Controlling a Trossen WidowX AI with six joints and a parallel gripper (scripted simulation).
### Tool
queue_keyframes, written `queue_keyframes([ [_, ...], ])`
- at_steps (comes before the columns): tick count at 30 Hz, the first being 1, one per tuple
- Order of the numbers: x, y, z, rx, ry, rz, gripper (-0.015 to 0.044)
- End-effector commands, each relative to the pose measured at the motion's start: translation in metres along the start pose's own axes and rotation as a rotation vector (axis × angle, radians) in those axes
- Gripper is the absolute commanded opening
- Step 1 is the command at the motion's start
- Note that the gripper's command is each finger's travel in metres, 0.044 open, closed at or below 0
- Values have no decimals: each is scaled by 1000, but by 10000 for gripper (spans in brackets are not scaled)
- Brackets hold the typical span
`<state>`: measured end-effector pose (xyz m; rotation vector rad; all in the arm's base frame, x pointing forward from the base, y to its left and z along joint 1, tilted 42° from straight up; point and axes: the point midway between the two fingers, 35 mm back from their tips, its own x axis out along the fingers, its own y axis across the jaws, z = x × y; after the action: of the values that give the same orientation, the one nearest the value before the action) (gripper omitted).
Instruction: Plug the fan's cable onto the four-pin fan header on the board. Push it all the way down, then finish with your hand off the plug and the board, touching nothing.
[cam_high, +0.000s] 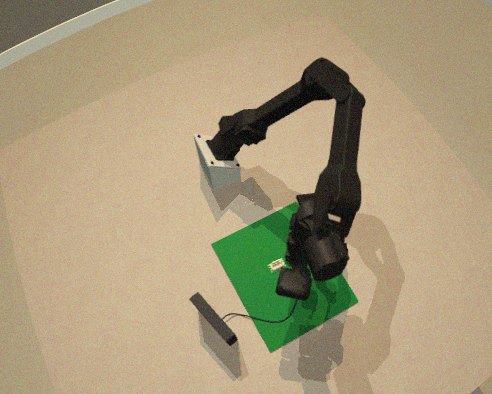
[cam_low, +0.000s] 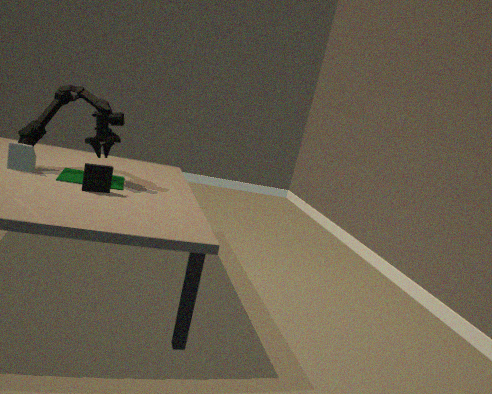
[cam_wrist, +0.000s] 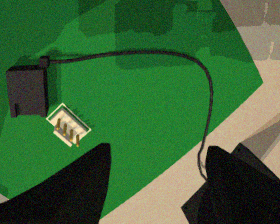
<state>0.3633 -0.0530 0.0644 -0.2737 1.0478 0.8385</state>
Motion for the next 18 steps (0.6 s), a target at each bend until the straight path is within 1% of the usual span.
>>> queue_keyframes([
  [1,15,70,15,24,188,261,210],
  [10,15,74,15,25,201,277,210],
  [15,43,82,17,25,200,278,210],
  [18,45,83,17,25,200,278,210],
])
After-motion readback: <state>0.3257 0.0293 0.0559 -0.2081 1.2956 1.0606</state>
